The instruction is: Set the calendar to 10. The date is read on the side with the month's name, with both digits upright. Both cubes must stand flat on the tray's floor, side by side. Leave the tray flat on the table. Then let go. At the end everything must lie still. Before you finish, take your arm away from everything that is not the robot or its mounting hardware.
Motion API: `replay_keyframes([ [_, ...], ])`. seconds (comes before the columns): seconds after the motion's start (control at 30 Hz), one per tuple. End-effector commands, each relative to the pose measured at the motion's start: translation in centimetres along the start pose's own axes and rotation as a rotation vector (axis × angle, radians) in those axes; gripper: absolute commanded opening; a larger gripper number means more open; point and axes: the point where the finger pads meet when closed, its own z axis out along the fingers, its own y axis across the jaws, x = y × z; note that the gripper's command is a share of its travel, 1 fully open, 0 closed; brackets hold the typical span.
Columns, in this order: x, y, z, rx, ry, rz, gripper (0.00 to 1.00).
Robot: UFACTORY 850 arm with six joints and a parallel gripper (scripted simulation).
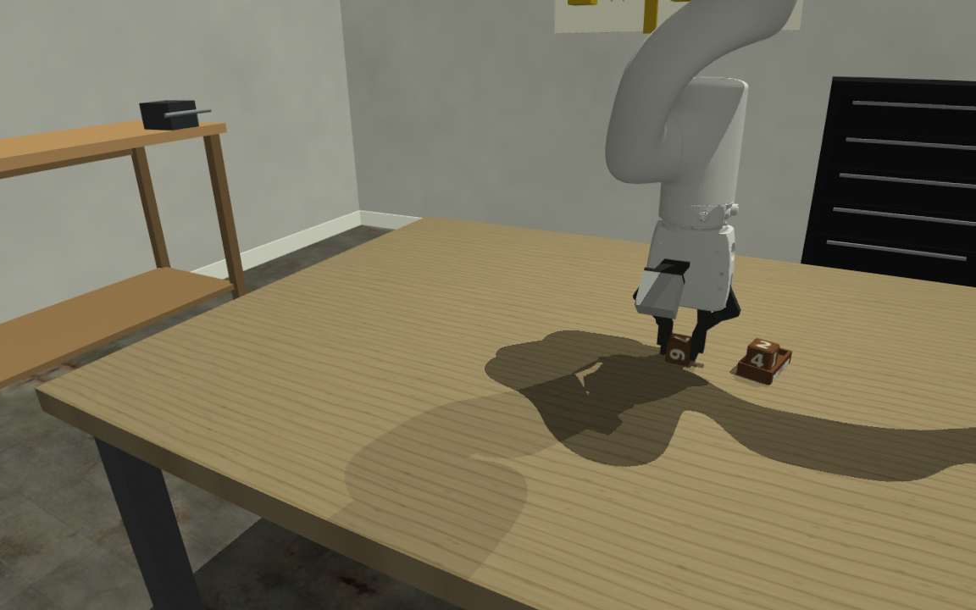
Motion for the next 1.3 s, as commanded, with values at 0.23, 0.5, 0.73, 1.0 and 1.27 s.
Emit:
replay_keyframes([
  [0.23,0.0,0.1,-0.1,-0.002,0.000,0.000,0.27],
  [0.5,0.0,0.1,-0.1,-0.002,0.000,0.000,0.27],
  [0.73,0.0,0.1,-0.1,-0.002,0.000,0.000,0.27],
  [1.0,0.0,0.1,-0.1,-0.002,0.000,0.000,0.27],
  [1.27,0.0,0.1,-3.2,-0.002,0.000,0.000,0.27],
])
